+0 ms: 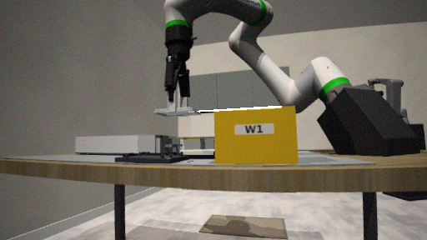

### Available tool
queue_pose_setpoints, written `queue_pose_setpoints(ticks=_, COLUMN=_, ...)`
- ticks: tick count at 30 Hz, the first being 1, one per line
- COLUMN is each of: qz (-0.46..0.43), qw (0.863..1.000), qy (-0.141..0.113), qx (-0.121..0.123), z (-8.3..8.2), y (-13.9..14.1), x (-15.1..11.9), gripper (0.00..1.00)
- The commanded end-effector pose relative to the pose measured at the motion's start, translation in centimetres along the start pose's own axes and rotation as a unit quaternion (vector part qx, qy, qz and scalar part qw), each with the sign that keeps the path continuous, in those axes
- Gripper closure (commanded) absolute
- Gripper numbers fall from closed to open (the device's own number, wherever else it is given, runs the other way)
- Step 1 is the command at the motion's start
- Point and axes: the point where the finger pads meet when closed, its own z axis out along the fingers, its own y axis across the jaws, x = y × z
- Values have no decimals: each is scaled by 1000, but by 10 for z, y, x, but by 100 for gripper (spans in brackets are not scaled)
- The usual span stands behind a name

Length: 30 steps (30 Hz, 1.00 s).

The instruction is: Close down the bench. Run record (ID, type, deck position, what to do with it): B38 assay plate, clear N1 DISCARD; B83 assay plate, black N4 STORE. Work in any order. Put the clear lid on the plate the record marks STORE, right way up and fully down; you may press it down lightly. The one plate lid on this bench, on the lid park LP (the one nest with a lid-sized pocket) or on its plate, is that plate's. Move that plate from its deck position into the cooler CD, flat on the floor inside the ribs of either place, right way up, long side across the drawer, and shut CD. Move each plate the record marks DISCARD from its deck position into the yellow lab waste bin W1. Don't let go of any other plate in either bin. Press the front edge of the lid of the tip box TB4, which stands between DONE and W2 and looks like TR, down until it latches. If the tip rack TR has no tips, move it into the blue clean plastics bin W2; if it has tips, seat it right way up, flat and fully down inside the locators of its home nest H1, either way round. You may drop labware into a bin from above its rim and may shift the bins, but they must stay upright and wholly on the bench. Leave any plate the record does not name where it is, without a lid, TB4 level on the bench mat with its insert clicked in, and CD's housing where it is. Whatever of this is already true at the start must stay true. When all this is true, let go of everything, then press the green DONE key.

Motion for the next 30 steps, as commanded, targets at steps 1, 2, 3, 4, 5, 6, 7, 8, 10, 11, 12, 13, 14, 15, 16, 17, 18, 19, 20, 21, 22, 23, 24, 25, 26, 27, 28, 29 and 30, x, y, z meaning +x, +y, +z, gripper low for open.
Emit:
queue_pose_setpoints(ticks=1, qz=0, qw=1000, qy=0, qx=0, z=0, y=-2, x=-6, gripper=100)
queue_pose_setpoints(ticks=2, qz=0, qw=1000, qy=0, qx=0, z=0, y=-3, x=-9, gripper=100)
queue_pose_setpoints(ticks=3, qz=0, qw=1000, qy=0, qx=0, z=0, y=-4, x=-11, gripper=100)
queue_pose_setpoints(ticks=4, qz=0, qw=1000, qy=0, qx=0, z=0, y=-5, x=-14, gripper=100)
queue_pose_setpoints(ticks=5, qz=0, qw=1000, qy=0, qx=0, z=0, y=-6, x=-16, gripper=100)
queue_pose_setpoints(ticks=6, qz=0, qw=1000, qy=0, qx=0, z=0, y=-7, x=-19, gripper=100)
queue_pose_setpoints(ticks=7, qz=0, qw=1000, qy=0, qx=0, z=0, y=-8, x=-21, gripper=100)
queue_pose_setpoints(ticks=8, qz=0, qw=1000, qy=0, qx=0, z=0, y=-9, x=-24, gripper=100)
queue_pose_setpoints(ticks=10, qz=0, qw=1000, qy=0, qx=0, z=0, y=-11, x=-29, gripper=100)
queue_pose_setpoints(ticks=11, qz=0, qw=1000, qy=0, qx=0, z=0, y=-12, x=-31, gripper=100)
queue_pose_setpoints(ticks=12, qz=0, qw=1000, qy=0, qx=0, z=0, y=-13, x=-34, gripper=100)
queue_pose_setpoints(ticks=13, qz=0, qw=1000, qy=0, qx=0, z=0, y=-13, x=-36, gripper=100)
queue_pose_setpoints(ticks=14, qz=0, qw=1000, qy=0, qx=0, z=0, y=-13, x=-36, gripper=100)
queue_pose_setpoints(ticks=15, qz=0, qw=1000, qy=0, qx=0, z=0, y=-13, x=-36, gripper=100)
queue_pose_setpoints(ticks=16, qz=0, qw=1000, qy=0, qx=0, z=0, y=-14, x=-39, gripper=100)
queue_pose_setpoints(ticks=17, qz=0, qw=1000, qy=0, qx=0, z=0, y=-15, x=-41, gripper=100)
queue_pose_setpoints(ticks=18, qz=0, qw=1000, qy=0, qx=0, z=0, y=-16, x=-44, gripper=100)
queue_pose_setpoints(ticks=19, qz=0, qw=1000, qy=0, qx=0, z=0, y=-17, x=-46, gripper=100)
queue_pose_setpoints(ticks=20, qz=0, qw=1000, qy=0, qx=0, z=0, y=-18, x=-49, gripper=100)
queue_pose_setpoints(ticks=21, qz=0, qw=1000, qy=0, qx=0, z=0, y=-19, x=-51, gripper=100)
queue_pose_setpoints(ticks=22, qz=0, qw=1000, qy=0, qx=0, z=0, y=-20, x=-54, gripper=100)
queue_pose_setpoints(ticks=23, qz=0, qw=1000, qy=0, qx=0, z=0, y=-21, x=-56, gripper=100)
queue_pose_setpoints(ticks=24, qz=0, qw=1000, qy=0, qx=0, z=0, y=-22, x=-59, gripper=100)
queue_pose_setpoints(ticks=25, qz=0, qw=1000, qy=0, qx=0, z=0, y=-23, x=-61, gripper=100)
queue_pose_setpoints(ticks=26, qz=0, qw=1000, qy=0, qx=0, z=0, y=-24, x=-64, gripper=100)
queue_pose_setpoints(ticks=27, qz=0, qw=1000, qy=0, qx=0, z=0, y=-24, x=-66, gripper=100)
queue_pose_setpoints(ticks=28, qz=0, qw=1000, qy=0, qx=0, z=0, y=-25, x=-69, gripper=100)
queue_pose_setpoints(ticks=29, qz=0, qw=1000, qy=0, qx=0, z=0, y=-26, x=-71, gripper=100)
queue_pose_setpoints(ticks=30, qz=0, qw=1000, qy=0, qx=0, z=0, y=-27, x=-74, gripper=100)
